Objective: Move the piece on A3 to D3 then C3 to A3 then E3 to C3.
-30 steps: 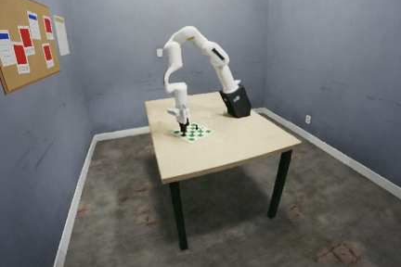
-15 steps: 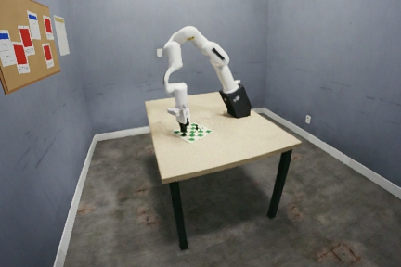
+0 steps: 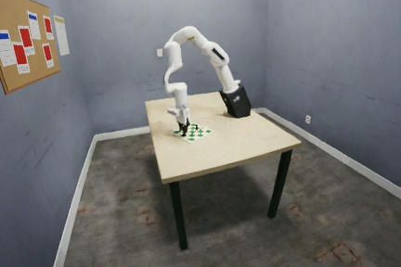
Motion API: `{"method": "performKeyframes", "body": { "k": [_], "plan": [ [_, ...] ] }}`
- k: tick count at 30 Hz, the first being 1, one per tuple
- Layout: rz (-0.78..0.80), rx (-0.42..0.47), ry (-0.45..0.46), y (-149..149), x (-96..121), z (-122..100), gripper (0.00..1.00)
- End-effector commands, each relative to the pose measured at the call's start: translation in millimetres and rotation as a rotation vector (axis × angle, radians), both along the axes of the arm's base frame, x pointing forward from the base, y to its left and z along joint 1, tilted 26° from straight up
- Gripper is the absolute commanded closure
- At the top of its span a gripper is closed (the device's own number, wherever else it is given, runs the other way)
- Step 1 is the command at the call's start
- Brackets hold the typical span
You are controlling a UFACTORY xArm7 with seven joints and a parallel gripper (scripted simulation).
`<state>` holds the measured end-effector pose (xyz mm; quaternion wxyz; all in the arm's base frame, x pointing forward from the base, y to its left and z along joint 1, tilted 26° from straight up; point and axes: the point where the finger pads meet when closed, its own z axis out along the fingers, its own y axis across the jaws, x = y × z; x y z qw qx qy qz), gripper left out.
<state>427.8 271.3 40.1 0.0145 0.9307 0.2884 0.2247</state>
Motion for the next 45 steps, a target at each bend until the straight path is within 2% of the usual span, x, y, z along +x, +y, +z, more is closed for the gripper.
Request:
{"method": "performKeyframes", "body": {
  "k": [1,18,33,45],
  "plan": [
    [0.001,0.002,-0.002,1,1,1,0.57],
    [0.001,0.002,-0.002,0,-4,10,0.57],
    [0.001,0.001,-0.002,-5,-25,54,0.57],
    [0.001,0.001,-0.002,-8,-35,76,0.57]
  ]
}}
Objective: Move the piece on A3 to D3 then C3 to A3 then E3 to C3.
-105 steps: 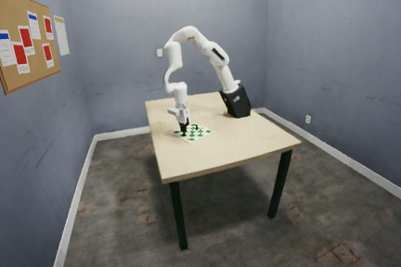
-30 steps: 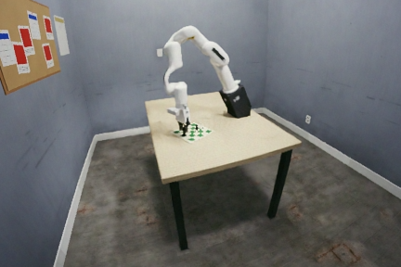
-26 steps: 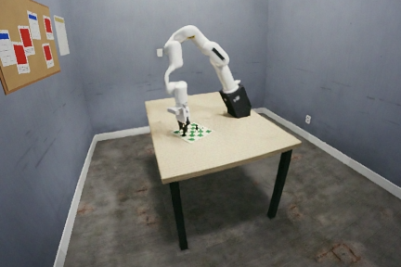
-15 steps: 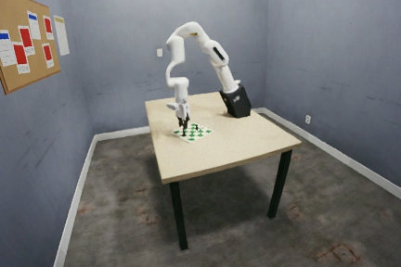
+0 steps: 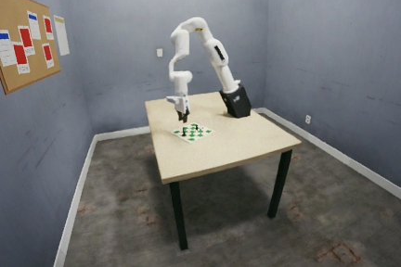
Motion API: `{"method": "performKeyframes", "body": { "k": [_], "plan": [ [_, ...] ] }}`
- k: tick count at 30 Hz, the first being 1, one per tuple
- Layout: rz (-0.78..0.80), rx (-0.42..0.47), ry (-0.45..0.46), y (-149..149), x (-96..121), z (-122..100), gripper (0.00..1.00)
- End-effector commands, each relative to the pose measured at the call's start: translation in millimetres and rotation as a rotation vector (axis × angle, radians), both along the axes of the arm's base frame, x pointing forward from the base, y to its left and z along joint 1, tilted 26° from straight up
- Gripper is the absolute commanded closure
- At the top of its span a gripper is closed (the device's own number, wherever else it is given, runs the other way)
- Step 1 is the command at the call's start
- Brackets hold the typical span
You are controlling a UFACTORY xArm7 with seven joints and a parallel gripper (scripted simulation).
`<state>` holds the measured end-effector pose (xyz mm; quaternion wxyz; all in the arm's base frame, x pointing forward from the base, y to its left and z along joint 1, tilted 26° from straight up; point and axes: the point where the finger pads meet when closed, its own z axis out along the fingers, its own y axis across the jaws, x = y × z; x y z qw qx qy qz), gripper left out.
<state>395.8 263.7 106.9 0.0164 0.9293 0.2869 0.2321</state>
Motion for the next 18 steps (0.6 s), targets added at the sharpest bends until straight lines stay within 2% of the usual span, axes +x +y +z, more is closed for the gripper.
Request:
{"method": "performKeyframes", "body": {
  "k": [1,12,13,18],
  "plan": [
    [0.004,0.000,0.013,-0.4,-4.1,10.9,0.57],
    [0.004,0.000,0.013,-0.9,-6.1,15.2,0.57],
    [0.004,0.000,0.013,-0.9,-6.1,15.2,0.00],
    [0.004,0.000,0.013,-0.9,-6.1,15.2,0.00]
  ]
}}
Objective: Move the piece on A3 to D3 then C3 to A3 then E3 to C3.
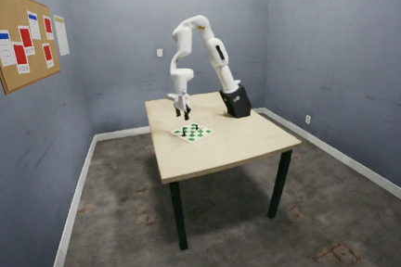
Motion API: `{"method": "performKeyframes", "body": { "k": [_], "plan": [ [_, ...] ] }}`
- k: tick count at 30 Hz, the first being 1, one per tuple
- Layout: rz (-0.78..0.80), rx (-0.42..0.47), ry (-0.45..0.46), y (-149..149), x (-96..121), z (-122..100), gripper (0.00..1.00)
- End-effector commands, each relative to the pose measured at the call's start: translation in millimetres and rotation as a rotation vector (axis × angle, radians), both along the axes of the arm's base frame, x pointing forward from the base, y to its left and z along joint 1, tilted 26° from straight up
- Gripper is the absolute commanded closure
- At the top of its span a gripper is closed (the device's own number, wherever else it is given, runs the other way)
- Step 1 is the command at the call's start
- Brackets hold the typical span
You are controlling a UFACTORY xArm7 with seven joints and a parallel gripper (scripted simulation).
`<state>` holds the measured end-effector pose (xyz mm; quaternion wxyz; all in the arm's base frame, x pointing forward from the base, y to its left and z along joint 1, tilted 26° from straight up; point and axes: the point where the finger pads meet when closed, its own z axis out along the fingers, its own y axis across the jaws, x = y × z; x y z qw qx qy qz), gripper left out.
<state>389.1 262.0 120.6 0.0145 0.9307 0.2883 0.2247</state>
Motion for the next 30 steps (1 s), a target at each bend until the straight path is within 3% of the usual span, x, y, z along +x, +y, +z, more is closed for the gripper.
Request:
{"method": "performKeyframes", "body": {
  "k": [1,18,23,30],
  "plan": [
    [0.001,0.002,-0.002,1,1,1,0.00],
    [0.023,-0.013,-0.008,-1,1,1,0.00],
    [0.104,-0.068,-0.027,-8,1,-1,0.00],
    [0.455,-0.295,-0.088,-40,-4,-14,0.00]
  ]
}}
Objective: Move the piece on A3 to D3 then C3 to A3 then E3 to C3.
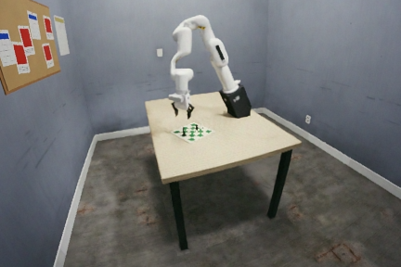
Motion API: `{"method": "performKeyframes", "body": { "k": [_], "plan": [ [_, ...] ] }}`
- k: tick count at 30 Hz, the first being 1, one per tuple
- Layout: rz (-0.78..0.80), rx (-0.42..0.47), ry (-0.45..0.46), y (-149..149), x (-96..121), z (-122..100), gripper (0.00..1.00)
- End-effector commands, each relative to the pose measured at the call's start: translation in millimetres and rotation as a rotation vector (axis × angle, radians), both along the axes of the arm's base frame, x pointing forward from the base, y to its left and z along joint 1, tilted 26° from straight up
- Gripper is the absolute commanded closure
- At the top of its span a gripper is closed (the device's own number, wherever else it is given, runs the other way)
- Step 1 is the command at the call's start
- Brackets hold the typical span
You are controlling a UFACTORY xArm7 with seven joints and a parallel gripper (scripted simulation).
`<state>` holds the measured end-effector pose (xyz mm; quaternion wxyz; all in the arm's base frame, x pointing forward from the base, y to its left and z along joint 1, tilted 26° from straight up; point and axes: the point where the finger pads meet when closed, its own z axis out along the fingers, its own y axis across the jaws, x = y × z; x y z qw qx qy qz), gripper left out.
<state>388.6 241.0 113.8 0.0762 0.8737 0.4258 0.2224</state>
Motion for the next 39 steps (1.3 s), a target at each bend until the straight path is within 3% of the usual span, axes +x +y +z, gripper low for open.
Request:
{"method": "performKeyframes", "body": {
  "k": [1,8,10,11,19,25,27,28,39],
  "plan": [
    [0.237,-0.144,-0.037,-24,-6,-10,0.00],
    [0.550,-0.333,-0.047,-51,-42,-38,0.00],
    [0.550,-0.333,-0.047,-51,-42,-38,0.00],
    [0.685,-0.407,-0.046,-53,-49,-42,0.00],
    [1.049,-0.575,-0.045,-62,-98,-67,0.00],
    [1.347,-0.704,-0.062,-63,-106,-70,0.00],
    [1.347,-0.704,-0.062,-63,-106,-70,0.00],
    [1.488,-0.766,-0.082,-63,-106,-70,0.61],
    [1.971,-0.942,-0.161,-63,-106,-70,0.61]
  ]
}}
